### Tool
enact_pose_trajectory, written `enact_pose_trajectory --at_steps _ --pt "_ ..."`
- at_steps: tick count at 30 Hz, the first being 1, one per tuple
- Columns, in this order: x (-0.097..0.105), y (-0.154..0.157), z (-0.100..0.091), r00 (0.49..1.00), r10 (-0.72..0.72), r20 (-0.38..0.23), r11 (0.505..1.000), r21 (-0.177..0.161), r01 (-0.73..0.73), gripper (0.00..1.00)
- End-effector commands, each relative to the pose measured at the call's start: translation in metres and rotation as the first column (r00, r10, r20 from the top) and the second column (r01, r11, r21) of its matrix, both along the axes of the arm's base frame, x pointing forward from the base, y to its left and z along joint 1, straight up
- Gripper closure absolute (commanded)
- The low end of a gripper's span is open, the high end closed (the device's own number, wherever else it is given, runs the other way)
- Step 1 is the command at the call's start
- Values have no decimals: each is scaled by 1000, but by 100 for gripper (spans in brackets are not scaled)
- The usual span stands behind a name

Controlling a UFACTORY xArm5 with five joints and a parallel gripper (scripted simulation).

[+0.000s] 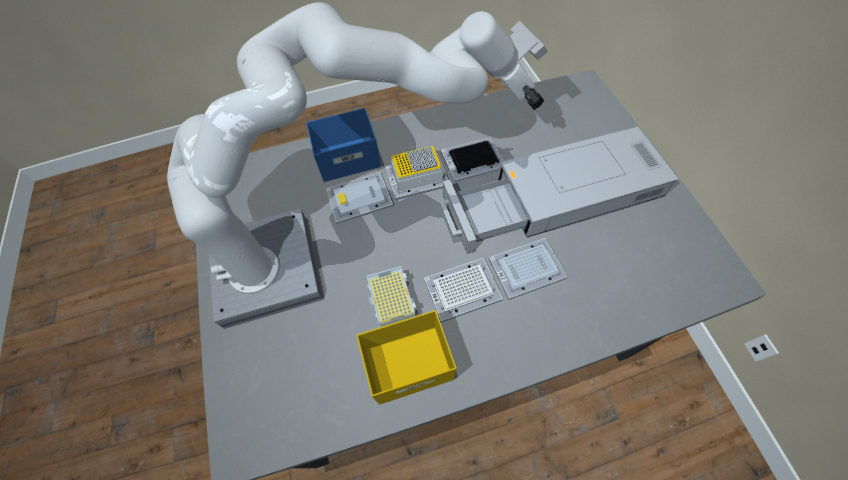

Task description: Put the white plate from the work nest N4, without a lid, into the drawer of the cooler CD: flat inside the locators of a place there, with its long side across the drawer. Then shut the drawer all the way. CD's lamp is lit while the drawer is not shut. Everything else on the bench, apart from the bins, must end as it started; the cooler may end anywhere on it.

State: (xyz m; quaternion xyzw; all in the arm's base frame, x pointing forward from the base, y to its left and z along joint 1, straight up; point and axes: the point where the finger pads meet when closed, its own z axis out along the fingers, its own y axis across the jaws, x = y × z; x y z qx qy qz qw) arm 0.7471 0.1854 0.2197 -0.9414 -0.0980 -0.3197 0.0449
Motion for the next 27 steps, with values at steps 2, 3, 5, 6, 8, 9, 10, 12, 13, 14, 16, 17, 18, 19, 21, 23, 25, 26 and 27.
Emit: enact_pose_trajectory --at_steps 2,3,5,6,8,9,10,12,13,14,16,17,18,19,21,23,25,26,27 --pt "-17 -19 10 1000 -13 -23 1000 -11 13 0" --pt "-17 -19 10 1000 -13 -23 1000 -11 13 0" --pt "-21 -22 11 998 -23 -54 1000 -19 22 0" --pt "-25 -26 12 996 -34 -84 999 -27 32 0" --pt "-32 -32 14 996 -34 -84 999 -27 32 0" --pt "-35 -36 15 996 -34 -84 999 -27 32 0" --pt "-39 -39 16 996 -34 -84 999 -27 32 0" --pt "-41 -41 17 996 -34 -84 999 -27 32 0" --pt "-41 -41 17 996 -34 -84 999 -27 32 0" --pt "-45 -44 18 992 -44 -115 999 -35 41 0" --pt "-53 -50 19 988 -55 -144 998 -43 49 0" --pt "-56 -53 20 988 -55 -144 998 -43 49 0" --pt "-60 -56 21 988 -55 -144 998 -43 49 0" --pt "-64 -60 22 988 -55 -144 998 -43 49 0" --pt "-64 -60 22 988 -55 -144 998 -43 49 0" --pt "-71 -65 23 982 -66 -175 997 -50 58 0" --pt "-79 -71 25 976 -77 -204 996 -58 66 0" --pt "-84 -74 25 976 -77 -204 996 -58 66 0" --pt "-88 -76 26 976 -77 -204 996 -58 66 0"
